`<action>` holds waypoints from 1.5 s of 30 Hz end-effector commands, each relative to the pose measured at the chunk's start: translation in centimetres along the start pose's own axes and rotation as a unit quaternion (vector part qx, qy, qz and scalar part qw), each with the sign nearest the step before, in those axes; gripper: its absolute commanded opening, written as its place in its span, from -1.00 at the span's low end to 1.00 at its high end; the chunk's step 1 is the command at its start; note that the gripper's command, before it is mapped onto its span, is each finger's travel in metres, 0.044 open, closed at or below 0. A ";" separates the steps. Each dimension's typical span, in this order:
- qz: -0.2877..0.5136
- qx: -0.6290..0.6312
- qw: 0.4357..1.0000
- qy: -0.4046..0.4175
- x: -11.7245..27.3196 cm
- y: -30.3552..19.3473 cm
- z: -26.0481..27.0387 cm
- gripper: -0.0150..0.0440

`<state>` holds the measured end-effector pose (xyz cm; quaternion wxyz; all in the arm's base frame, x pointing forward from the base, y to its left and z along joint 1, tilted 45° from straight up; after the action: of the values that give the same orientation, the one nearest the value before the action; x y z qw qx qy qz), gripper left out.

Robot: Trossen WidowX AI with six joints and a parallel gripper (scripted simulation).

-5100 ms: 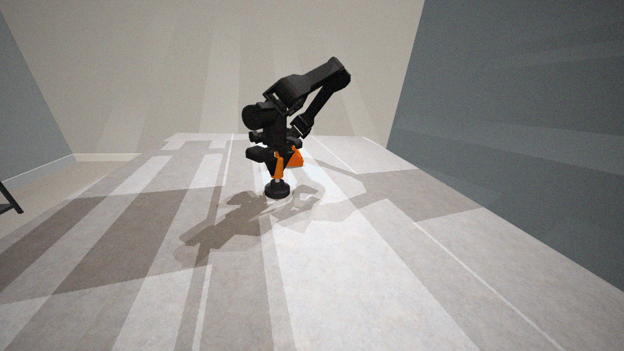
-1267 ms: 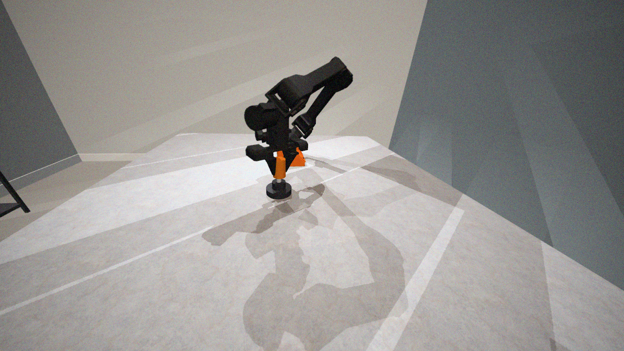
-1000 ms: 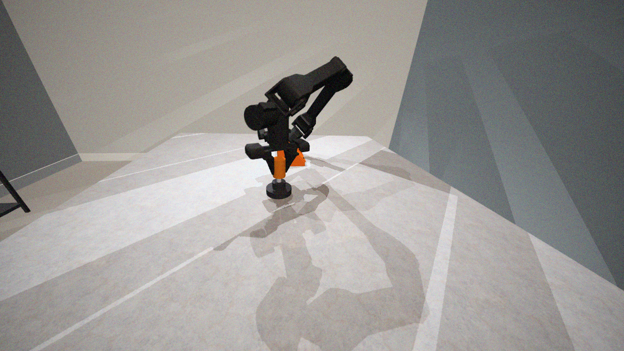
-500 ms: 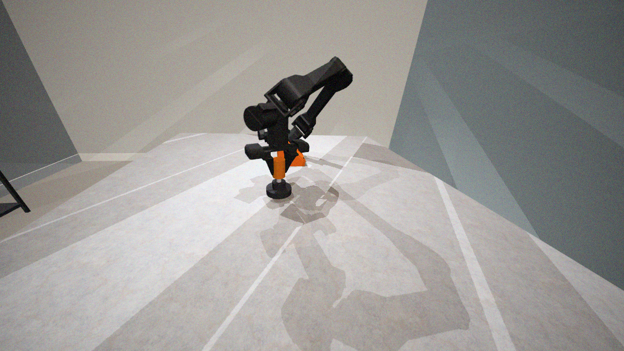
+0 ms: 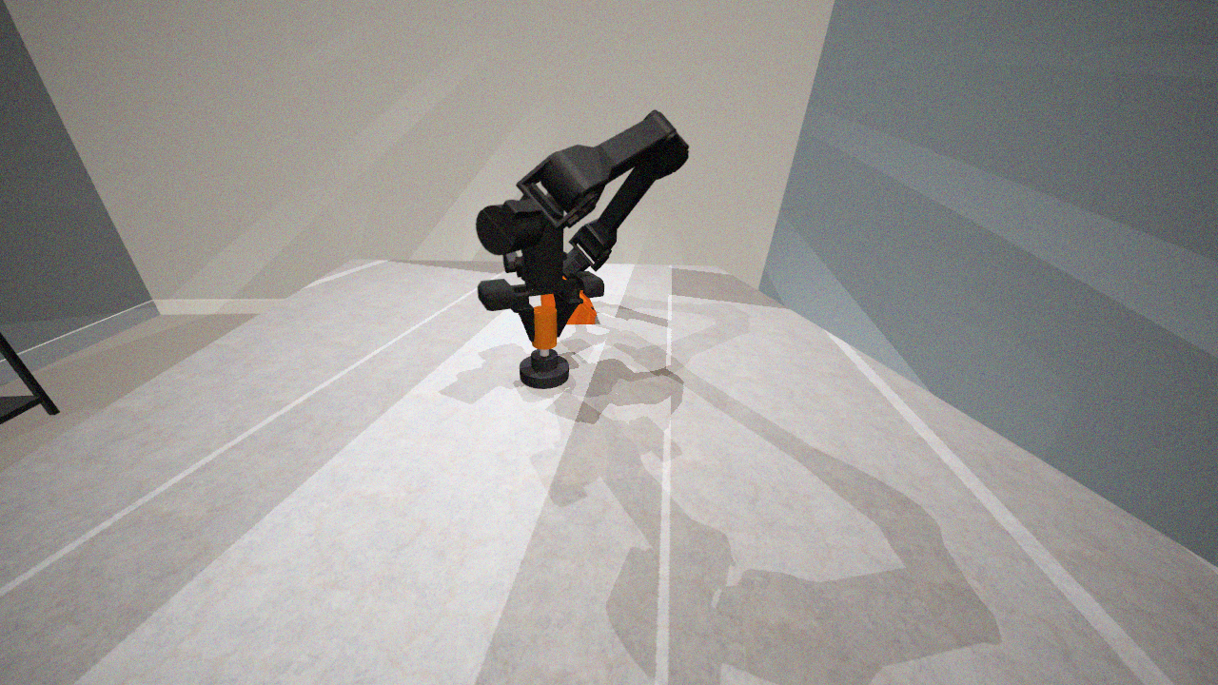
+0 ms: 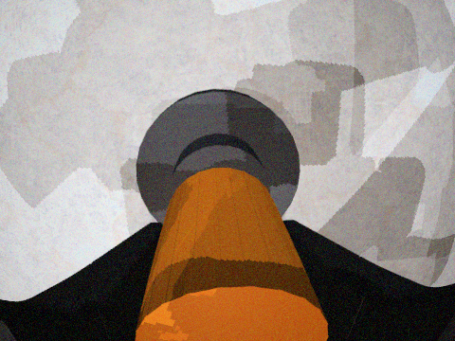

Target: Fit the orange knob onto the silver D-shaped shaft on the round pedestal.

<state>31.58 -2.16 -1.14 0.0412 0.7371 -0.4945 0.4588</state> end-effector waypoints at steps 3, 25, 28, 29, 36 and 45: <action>0.000 -0.002 1.000 0.000 -0.2 0.1 -0.1 -0.49; 0.001 0.000 1.000 0.000 -1.6 -0.1 0.0 -0.49; 0.001 0.000 1.000 0.000 -1.8 -0.1 0.0 -0.49; 0.001 0.000 1.000 0.000 -1.9 -0.2 0.0 -0.49; -0.003 -0.001 1.000 -0.001 -1.8 0.0 0.0 -0.49; -0.003 -0.001 1.000 -0.001 -1.8 0.0 0.0 0.04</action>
<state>31.38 -0.88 -2.45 0.0432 0.7391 -0.4929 0.4570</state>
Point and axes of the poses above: the point midway between the two fingers, 35 mm back from their tips, its own x axis back along the fingers, its own z axis across the jaws, y = z × x, the point moved 2 cm from there along x, back along the fingers, and after that the axes turned 13 degrees about x, right-handed, at the moved point
